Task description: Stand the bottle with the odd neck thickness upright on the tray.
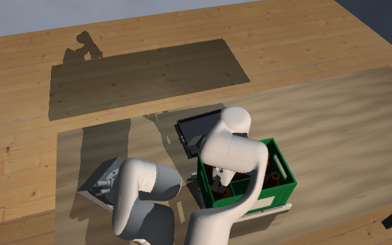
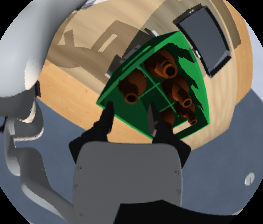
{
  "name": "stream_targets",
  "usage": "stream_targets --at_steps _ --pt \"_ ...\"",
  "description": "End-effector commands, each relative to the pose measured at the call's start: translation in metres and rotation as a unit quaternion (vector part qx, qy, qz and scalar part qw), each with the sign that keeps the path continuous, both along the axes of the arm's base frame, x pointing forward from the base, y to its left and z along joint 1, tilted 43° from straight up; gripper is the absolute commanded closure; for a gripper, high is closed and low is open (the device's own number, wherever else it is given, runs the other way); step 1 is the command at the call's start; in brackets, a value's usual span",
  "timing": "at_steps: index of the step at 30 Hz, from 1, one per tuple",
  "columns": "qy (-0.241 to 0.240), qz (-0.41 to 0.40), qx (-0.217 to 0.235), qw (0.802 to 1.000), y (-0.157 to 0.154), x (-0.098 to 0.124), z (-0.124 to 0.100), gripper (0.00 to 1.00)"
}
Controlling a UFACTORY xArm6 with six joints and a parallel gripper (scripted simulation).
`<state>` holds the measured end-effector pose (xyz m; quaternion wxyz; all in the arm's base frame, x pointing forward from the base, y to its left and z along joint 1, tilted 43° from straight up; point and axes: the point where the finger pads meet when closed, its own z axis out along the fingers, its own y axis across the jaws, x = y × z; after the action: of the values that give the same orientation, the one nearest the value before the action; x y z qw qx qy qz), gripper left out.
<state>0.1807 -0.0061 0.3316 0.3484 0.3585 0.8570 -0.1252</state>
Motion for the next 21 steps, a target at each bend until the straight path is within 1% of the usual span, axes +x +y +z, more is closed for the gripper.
stream_targets --at_steps 1,21 --pt "0.000 0.000 0.001 1.000 -0.0010 0.0012 -0.0014 0.35" --pt "0.000 0.000 0.001 1.000 -0.0034 0.0037 -0.0052 0.35"
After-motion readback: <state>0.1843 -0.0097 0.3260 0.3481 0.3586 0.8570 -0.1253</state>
